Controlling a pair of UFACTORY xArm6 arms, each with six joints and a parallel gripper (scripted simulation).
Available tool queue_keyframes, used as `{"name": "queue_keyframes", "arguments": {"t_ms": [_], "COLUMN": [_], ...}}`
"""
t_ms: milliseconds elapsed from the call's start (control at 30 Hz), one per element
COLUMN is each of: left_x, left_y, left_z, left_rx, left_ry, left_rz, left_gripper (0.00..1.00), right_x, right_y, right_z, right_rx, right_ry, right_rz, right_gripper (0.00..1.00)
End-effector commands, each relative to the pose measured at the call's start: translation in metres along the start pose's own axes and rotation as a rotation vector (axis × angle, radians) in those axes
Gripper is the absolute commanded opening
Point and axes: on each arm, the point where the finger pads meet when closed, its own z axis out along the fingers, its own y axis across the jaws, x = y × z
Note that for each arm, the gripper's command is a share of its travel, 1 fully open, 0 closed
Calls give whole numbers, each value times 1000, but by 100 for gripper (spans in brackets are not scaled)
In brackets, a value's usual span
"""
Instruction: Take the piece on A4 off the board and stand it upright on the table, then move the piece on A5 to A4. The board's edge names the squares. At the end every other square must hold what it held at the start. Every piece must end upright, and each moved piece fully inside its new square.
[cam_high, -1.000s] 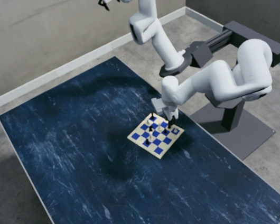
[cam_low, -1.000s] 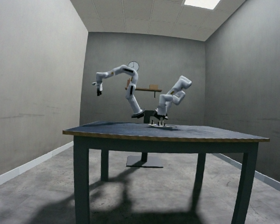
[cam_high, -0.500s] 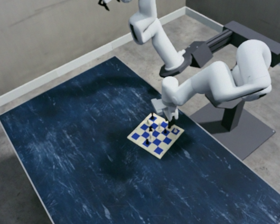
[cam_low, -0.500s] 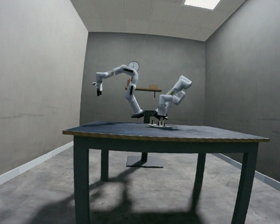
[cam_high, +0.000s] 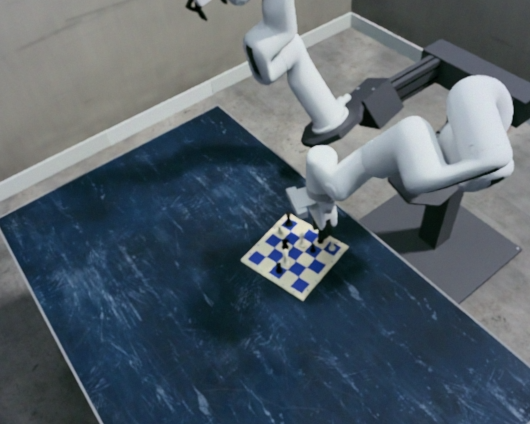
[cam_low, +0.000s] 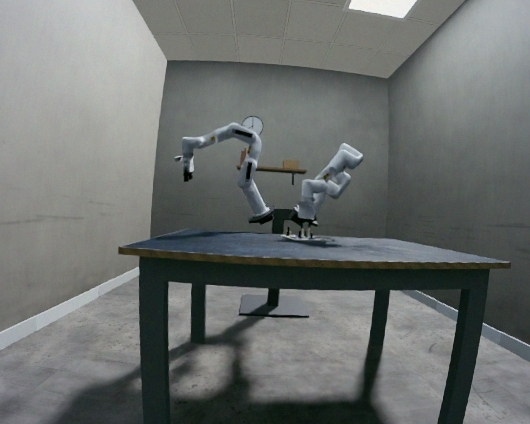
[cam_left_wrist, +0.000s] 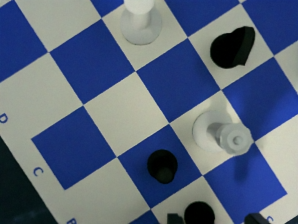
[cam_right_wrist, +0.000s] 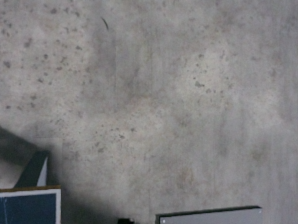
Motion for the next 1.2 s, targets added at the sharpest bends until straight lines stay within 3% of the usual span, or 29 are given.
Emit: {"name": "queue_keyframes", "arguments": {"t_ms": [0,600,1167], "left_x": [1,1,1], "left_y": [0,0,0], "left_z": [2,29,31], "left_rx": [-1,-1,-1], "left_ry": [3,3,3], "left_rz": [-1,-1,-1], "left_gripper": [35,35,35], "right_x": [1,1,1], "right_y": [0,0,0], "right_z": [-1,-1,-1], "right_rx": [0,0,0], "right_ry": [4,4,4], "right_rz": [0,0,0], "right_gripper": [100,100,100]}}
